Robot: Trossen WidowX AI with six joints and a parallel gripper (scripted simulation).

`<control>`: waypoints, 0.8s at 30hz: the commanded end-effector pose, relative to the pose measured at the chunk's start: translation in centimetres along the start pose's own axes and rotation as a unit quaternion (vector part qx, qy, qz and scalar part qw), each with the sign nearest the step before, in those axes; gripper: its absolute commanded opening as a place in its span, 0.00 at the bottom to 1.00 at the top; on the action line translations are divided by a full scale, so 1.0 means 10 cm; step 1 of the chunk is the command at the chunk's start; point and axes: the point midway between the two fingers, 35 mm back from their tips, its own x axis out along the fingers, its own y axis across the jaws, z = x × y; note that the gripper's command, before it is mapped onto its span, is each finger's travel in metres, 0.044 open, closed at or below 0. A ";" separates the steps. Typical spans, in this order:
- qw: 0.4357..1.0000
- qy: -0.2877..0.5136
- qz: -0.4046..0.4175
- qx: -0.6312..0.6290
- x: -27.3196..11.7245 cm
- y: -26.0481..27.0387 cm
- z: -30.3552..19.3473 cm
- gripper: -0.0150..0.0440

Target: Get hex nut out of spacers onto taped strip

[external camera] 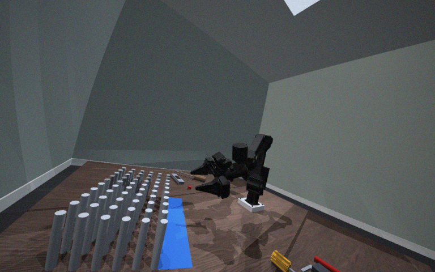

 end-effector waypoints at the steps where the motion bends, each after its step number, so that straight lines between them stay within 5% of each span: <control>1: 1.000 0.000 0.001 0.003 0.00 0.00 -0.01 1.00; 16: 1.000 0.003 -0.003 0.015 0.03 -0.04 -0.01 1.00; 24: 0.966 0.045 -0.086 0.240 0.42 -1.00 -0.12 1.00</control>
